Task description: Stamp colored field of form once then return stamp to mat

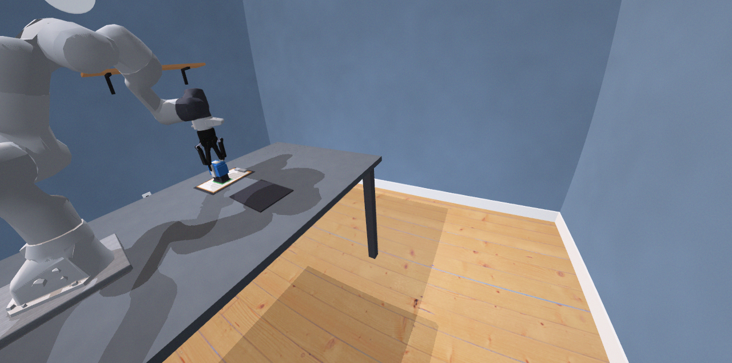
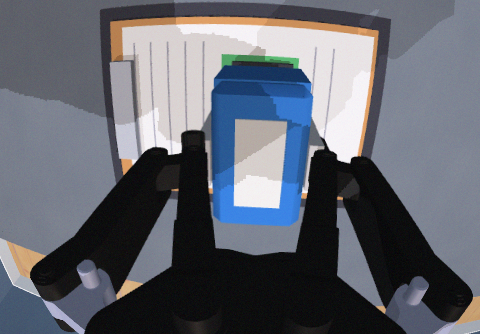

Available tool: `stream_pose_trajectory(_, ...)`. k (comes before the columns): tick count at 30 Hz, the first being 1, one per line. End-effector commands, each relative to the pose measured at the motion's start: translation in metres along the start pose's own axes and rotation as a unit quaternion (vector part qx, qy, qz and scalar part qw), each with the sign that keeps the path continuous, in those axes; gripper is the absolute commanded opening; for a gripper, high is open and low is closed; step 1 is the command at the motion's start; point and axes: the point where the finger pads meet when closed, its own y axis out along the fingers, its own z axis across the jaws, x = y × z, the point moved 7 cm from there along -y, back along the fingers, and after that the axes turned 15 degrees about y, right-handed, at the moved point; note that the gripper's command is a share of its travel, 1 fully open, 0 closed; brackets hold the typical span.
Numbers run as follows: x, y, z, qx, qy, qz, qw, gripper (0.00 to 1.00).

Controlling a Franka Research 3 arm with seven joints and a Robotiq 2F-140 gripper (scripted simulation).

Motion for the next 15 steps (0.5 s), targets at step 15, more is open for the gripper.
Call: stream_pose_trajectory(15, 0.0020, 0.0039, -0.0019, -0.005, 0.005, -0.003, 1.000, 0.21)
